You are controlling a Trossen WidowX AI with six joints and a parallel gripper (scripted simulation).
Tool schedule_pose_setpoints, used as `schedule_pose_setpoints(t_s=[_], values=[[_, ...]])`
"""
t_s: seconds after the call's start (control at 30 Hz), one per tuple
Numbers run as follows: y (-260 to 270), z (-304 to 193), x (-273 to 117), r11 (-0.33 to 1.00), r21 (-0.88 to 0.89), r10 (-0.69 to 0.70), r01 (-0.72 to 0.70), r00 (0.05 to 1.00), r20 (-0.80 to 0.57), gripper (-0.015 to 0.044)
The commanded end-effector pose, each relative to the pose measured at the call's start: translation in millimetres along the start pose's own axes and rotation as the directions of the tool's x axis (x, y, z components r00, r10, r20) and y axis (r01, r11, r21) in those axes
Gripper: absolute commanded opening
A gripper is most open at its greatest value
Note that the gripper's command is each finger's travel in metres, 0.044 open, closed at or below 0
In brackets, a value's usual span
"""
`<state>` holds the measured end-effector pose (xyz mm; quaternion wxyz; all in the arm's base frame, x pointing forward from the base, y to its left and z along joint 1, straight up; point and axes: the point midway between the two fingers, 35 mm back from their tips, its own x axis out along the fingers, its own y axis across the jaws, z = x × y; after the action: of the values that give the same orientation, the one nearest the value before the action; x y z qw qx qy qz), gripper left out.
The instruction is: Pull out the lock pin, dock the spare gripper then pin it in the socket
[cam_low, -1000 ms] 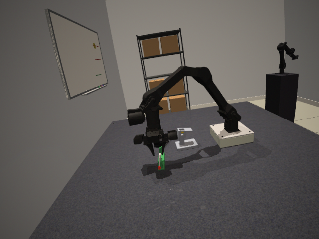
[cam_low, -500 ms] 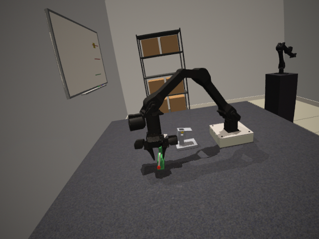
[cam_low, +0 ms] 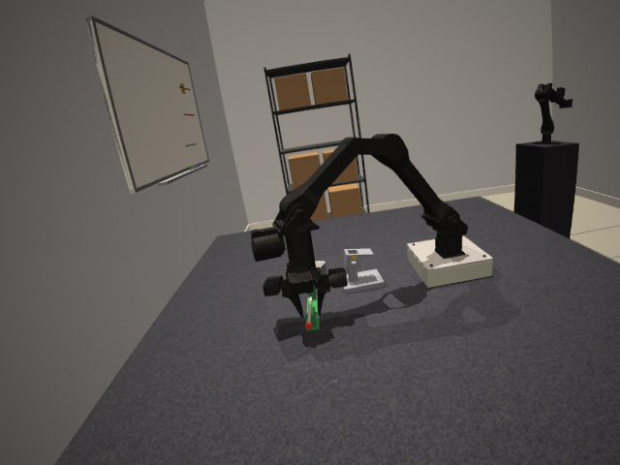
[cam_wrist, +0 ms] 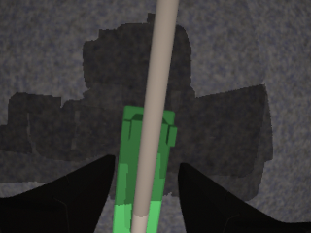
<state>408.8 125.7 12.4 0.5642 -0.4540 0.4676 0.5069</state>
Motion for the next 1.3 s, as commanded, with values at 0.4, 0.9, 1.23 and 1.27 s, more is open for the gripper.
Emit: schedule_pose_setpoints(t_s=[0.4,0.9,1.23,1.27], values=[[1.1,-0.8,3.4,1.0,-0.004,0.007,-0.007,1.0,-0.001,0.018],[1.1,-0.9,3.4,1.0,-0.004,0.007,-0.007,1.0,-0.001,0.018],[1.1,-0.9,3.4,1.0,-0.004,0.007,-0.007,1.0,-0.001,0.0009],[1.1,-0.9,3.4,1.0,-0.004,0.007,-0.007,1.0,-0.001,0.0003]])
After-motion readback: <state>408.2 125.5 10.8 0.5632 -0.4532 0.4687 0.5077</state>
